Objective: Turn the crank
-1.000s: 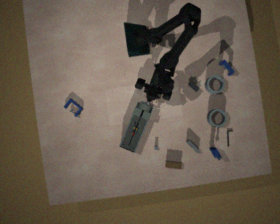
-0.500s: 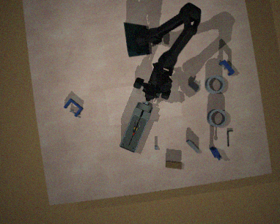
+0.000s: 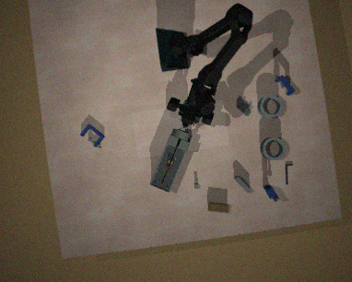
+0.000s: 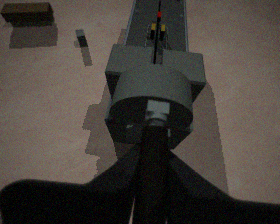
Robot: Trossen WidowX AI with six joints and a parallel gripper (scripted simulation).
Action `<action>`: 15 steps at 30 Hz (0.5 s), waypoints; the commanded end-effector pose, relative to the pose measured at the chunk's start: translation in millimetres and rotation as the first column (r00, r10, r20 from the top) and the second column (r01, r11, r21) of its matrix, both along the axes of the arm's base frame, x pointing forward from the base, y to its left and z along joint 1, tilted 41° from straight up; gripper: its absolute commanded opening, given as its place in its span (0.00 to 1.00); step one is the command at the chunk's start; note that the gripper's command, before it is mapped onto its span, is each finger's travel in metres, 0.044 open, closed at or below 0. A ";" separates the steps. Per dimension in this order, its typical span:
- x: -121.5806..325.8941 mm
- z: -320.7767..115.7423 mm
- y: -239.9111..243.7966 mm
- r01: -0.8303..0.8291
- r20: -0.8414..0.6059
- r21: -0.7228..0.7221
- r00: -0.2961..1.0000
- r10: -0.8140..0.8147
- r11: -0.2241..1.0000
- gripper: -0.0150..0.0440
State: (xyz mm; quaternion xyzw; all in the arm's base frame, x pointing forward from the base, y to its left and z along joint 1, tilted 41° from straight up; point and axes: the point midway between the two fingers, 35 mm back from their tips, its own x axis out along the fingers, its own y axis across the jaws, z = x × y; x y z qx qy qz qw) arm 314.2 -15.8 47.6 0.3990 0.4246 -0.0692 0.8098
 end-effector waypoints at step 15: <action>-5.6 -8.4 -6.5 0.020 -0.016 -0.010 1.000 -0.020 1.000 0.25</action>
